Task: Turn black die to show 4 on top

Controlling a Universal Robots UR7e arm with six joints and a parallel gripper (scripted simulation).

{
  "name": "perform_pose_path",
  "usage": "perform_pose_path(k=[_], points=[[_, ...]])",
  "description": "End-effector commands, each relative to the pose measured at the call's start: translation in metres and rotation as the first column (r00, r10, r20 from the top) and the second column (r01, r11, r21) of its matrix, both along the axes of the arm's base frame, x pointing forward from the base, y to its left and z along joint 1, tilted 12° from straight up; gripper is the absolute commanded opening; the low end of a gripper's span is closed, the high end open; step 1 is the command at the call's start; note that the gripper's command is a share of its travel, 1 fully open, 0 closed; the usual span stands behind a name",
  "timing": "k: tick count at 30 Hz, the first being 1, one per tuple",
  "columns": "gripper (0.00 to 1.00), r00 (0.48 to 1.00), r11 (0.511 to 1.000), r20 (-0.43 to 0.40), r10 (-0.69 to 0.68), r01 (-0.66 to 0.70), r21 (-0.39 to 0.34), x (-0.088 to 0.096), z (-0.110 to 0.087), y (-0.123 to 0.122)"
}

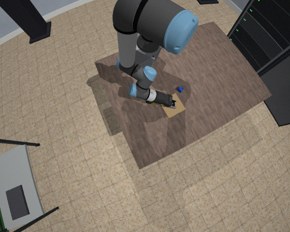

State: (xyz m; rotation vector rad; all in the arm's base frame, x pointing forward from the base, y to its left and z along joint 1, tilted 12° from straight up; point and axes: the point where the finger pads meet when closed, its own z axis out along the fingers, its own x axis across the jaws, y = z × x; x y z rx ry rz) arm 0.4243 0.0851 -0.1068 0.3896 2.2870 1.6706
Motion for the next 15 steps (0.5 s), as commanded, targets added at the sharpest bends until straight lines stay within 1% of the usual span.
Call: perform_pose_path(k=[1,15], points=[[0.87,1.000,1.000,0.003,0.001,-0.001,-0.002,0.0015,-0.0003,-0.0008],[0.87,1.000,1.000,0.003,0.001,-0.001,-0.002,0.0009,0.0001,-0.0021]])
